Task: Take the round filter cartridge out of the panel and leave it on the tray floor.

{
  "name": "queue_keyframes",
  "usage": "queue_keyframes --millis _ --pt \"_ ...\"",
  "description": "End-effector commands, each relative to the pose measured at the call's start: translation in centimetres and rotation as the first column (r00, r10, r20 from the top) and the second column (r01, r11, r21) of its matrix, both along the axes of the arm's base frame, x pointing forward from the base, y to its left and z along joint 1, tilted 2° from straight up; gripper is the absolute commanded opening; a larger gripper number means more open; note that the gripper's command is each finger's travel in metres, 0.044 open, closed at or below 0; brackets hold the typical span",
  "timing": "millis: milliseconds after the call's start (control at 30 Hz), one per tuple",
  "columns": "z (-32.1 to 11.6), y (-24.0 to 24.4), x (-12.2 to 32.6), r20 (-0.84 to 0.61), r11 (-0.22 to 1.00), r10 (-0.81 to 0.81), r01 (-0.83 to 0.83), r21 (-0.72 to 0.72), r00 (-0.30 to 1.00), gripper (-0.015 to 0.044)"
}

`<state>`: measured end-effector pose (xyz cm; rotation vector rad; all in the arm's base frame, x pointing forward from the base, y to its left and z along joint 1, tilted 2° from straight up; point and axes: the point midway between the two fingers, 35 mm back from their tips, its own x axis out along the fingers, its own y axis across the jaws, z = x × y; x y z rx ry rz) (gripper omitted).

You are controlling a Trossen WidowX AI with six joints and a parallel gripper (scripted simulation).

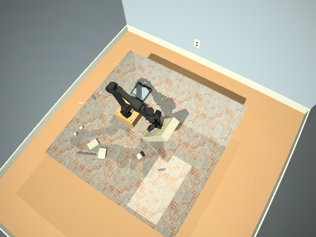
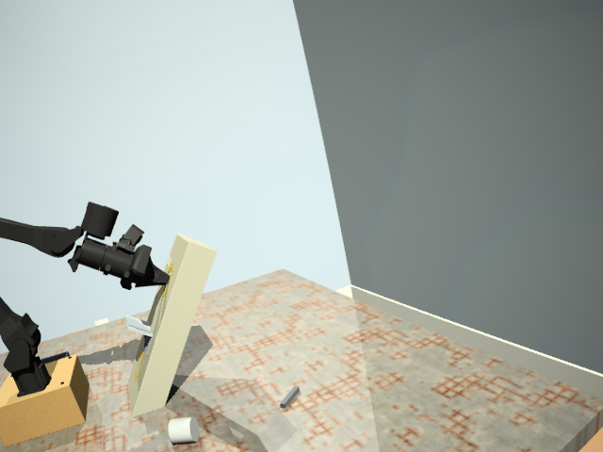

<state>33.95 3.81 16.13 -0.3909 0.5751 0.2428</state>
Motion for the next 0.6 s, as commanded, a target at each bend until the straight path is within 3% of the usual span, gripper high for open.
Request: queue_keyframes --millis 0,100,267,567 --pt "0.01 -0.07 0.02 0.001 1.000 -0.002 0.002 0.000 1.000 0.0051" --pt "0.01 -0.07 0.02 0.001 1.000 -0.002 0.002 0.000 1.000 0.0000" --pt "-0.06 -0.07 0.19 0.009 0.998 0.034 -0.033 -0.054 0.999 0.0000" --pt "-0.15 -0.07 0.38 0.013 0.934 0.208 -0.194 -0.301 0.978 0.0000"
